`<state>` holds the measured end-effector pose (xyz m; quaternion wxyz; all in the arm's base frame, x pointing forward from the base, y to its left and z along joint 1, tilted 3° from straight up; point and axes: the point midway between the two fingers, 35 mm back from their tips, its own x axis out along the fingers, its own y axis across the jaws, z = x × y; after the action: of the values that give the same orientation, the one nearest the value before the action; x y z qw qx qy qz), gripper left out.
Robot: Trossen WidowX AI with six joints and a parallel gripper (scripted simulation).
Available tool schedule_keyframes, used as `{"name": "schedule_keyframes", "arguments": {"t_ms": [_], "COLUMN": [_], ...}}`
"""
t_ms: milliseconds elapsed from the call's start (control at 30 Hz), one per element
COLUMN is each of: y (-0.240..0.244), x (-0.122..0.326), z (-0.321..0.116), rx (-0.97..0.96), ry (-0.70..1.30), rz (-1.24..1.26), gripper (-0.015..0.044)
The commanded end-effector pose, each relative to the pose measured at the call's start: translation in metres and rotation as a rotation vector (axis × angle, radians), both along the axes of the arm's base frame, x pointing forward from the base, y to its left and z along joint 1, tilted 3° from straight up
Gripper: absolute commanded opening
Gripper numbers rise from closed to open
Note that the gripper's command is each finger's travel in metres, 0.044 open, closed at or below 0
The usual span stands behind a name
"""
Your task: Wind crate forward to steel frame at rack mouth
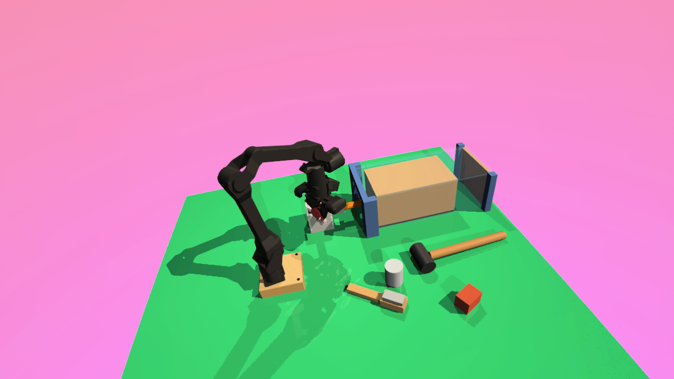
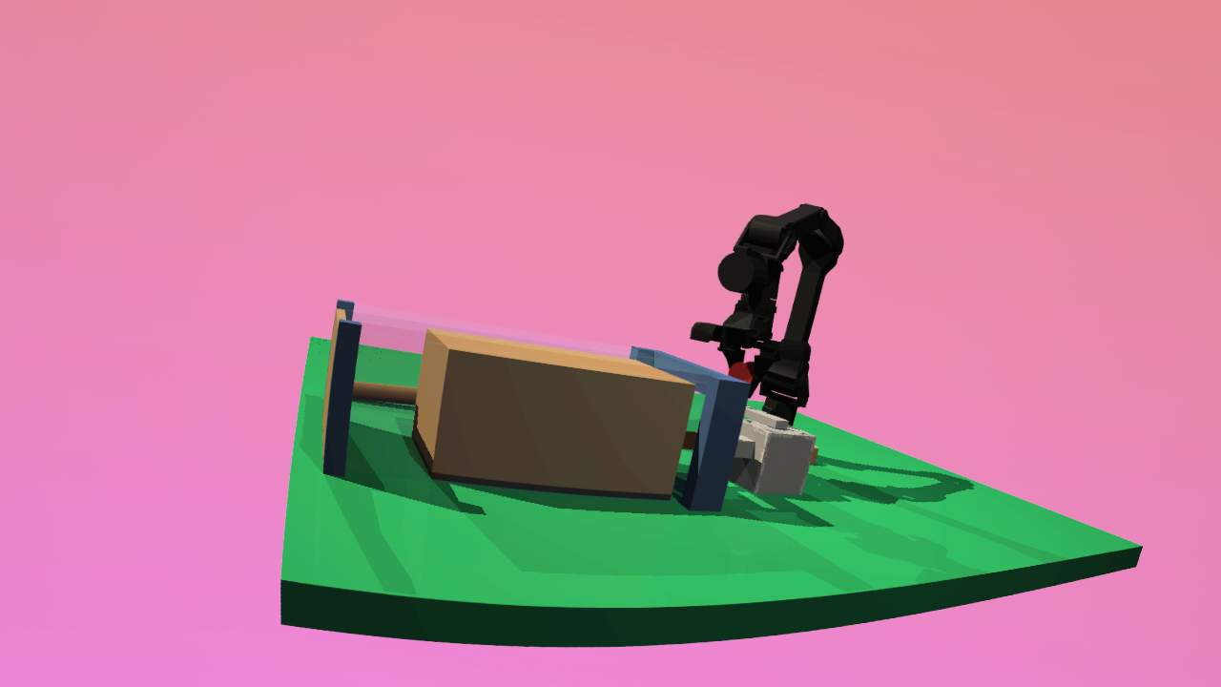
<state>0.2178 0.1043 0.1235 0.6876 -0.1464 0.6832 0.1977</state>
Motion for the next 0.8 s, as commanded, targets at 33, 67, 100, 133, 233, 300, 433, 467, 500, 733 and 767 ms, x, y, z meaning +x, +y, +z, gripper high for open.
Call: {"name": "schedule_keyframes", "arguments": {"t_ms": [33,67,100,133,233,300,433,467,500,733,767], "y": [0.0,0.0,0.001,0.001,0.002,0.002,0.004,0.004,0.005,0.009,0.009], "x": [0.019,0.02,0.022,0.023,0.029,0.032,0.038,0.039,0.041,0.051,0.052], "z": [0.001,0.001,0.001,0.001,0.001,0.001,0.002,0.002,0.002,0.003,0.003], "rx": [-0.002,-0.002,-0.002,-0.002,-0.002,-0.002,-0.002,-0.002,-0.002,-0.001,-0.001], "ry": [-0.033,-0.033,-0.033,-0.033,-0.034,-0.034,-0.034,-0.035,-0.035,-0.035,-0.036], "rz": [-0.006,-0.006,-0.006,-0.006,-0.006,-0.006,-0.006,-0.006,-0.006,-0.006,-0.006], "gripper": [0.0,0.0,0.0,0.0,0.0,0.0,0.0,0.0,0.0,0.0,0.0]}}
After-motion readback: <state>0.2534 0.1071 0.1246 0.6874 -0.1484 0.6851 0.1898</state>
